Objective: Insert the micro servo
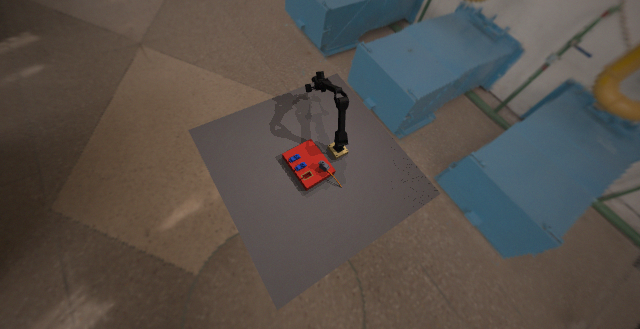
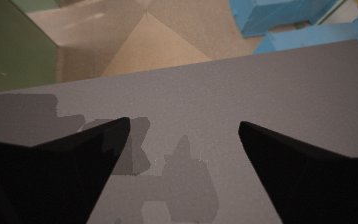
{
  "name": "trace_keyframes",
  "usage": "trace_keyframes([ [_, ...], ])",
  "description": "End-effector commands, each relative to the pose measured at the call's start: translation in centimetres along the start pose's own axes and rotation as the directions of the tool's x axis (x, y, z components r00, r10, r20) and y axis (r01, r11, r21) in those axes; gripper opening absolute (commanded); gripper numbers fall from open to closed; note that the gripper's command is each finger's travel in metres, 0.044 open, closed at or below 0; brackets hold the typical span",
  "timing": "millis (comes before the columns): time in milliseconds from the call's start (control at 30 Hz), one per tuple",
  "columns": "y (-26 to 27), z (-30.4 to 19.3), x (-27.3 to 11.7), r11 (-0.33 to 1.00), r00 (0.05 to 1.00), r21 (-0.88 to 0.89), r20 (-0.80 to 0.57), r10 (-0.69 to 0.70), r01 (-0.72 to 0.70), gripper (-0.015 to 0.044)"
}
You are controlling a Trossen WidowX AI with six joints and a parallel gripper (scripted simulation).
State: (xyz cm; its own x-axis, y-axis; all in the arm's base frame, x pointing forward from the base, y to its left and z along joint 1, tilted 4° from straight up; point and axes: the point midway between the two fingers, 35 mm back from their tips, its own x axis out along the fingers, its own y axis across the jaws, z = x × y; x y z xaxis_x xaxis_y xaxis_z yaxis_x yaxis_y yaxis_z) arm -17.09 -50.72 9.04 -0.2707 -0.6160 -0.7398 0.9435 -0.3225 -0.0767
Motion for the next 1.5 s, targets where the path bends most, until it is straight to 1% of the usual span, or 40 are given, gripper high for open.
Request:
trace_keyframes([
  [0, 0.2, 0.0, -0.1, 1.0, 1.0, -0.004, -0.001, 0.003, -0.003, 0.0426],
  [33, 0.5, 0.0, -0.1, 1.0, 1.0, -0.013, -0.002, 0.007, -0.007, 0.044],
  [133, 2.5, -0.3, -0.7, 0.997, 0.999, -0.067, -0.013, 0.034, -0.035, 0.044],
  [400, 10.3, -1.8, -3.5, 0.947, 0.988, -0.283, -0.065, 0.137, -0.15, 0.044],
  [700, 17.8, -4.6, -7.5, 0.824, 0.964, -0.5, -0.13, 0.234, -0.267, 0.044],
  [900, 21.6, -7.0, -10.1, 0.715, 0.943, -0.617, -0.186, 0.276, -0.33, 0.044],
  [967, 22.3, -7.7, -11.0, 0.698, 0.938, -0.627, -0.199, 0.285, -0.346, 0.044],
  [1233, 26.7, -11.3, -14.9, 0.501, 0.902, -0.76, -0.272, 0.334, -0.415, 0.044],
  [1467, 29.9, -15.0, -18.9, 0.288, 0.867, -0.844, -0.342, 0.362, -0.453, 0.044],
])
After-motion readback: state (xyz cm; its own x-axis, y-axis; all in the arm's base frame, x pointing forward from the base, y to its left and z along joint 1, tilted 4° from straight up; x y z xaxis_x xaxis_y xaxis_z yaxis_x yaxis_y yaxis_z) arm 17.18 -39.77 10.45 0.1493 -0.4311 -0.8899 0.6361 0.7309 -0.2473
